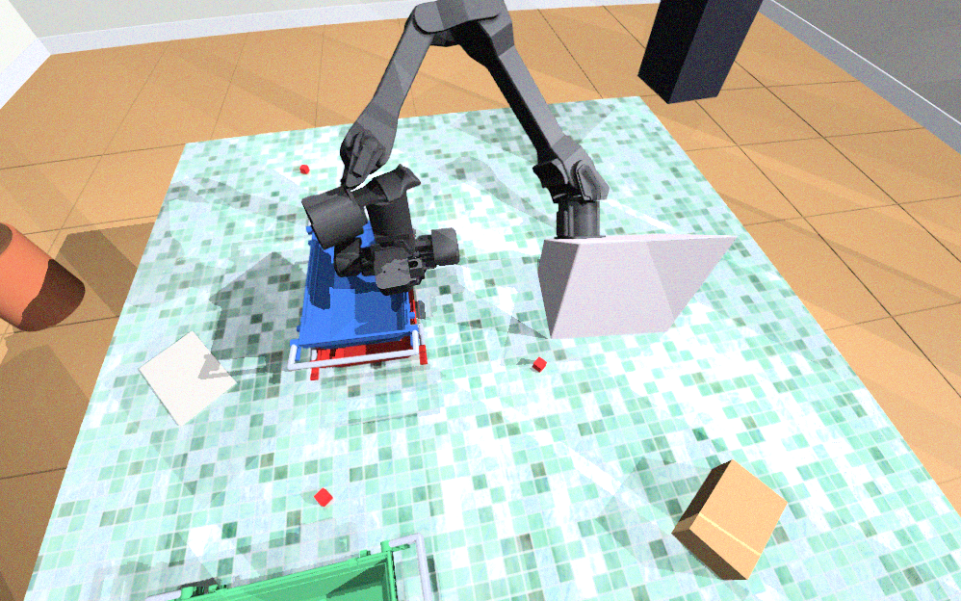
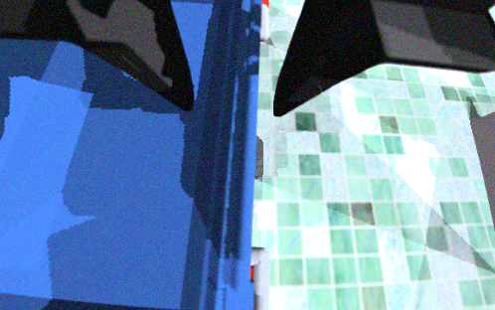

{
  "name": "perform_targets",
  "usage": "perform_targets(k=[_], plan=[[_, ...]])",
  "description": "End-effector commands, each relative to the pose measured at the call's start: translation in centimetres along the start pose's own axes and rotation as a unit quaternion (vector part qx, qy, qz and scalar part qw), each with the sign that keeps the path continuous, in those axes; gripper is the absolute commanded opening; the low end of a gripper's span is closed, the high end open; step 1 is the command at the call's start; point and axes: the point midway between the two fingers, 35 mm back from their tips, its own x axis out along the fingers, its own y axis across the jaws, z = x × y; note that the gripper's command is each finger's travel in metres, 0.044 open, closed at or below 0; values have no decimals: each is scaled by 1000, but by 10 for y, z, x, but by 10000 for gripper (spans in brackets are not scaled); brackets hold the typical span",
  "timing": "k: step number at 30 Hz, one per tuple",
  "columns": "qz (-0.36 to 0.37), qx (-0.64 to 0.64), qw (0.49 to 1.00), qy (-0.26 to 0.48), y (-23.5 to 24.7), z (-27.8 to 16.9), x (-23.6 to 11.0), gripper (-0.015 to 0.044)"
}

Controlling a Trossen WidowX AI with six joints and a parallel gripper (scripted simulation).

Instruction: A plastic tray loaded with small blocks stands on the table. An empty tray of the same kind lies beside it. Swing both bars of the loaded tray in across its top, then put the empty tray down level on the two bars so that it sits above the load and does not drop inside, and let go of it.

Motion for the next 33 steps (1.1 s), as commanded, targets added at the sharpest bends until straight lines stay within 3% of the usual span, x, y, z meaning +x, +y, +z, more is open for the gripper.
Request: perform_targets(k=[1,13,22,33], plan=[[5,-4,1000,0,3,0,2,264],[5,-4,1000,0,3,0,2,440],[1,-1,1000,0,-1,1,-6,440],[3,-4,1000,-4,-5,3,-73,440]])
